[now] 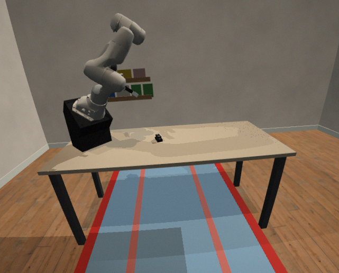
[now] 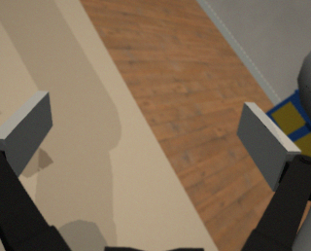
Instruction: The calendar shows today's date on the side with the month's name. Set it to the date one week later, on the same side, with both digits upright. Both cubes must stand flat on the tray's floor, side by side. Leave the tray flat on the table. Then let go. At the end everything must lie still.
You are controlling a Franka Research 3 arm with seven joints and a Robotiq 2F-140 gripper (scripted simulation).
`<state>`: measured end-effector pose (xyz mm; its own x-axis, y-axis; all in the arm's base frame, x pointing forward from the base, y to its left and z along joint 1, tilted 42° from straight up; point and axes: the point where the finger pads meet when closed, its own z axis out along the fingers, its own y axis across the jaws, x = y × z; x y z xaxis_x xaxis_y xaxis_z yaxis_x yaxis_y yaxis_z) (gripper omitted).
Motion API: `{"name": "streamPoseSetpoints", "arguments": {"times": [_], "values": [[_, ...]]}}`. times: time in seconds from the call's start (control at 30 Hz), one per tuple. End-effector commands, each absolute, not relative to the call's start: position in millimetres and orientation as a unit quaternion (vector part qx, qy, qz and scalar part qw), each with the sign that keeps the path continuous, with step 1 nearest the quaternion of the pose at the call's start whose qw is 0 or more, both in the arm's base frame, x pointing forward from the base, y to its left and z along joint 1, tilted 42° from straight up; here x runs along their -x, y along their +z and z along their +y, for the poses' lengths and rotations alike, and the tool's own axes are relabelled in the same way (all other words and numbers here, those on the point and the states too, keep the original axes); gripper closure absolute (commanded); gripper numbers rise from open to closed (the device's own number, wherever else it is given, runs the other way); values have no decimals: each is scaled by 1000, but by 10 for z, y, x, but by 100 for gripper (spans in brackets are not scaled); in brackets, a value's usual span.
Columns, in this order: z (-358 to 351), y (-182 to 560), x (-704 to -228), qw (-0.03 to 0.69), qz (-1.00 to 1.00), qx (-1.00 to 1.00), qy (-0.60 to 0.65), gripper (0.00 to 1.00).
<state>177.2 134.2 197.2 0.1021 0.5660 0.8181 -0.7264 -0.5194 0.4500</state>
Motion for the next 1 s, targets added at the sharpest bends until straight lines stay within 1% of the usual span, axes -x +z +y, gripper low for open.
{"name": "streamPoseSetpoints", "arguments": {"times": [0.0,0.6,0.67,0.77,0.97], "values": [[1342,1972,-1772,485,-71,-562,666,0],[1338,1965,-1788,486,-72,-564,663,0],[1312,1923,-1883,493,-75,-578,646,0],[1218,1778,-2213,512,-83,-625,584,0],[1156,1690,-2421,518,-85,-655,543,0]]}}
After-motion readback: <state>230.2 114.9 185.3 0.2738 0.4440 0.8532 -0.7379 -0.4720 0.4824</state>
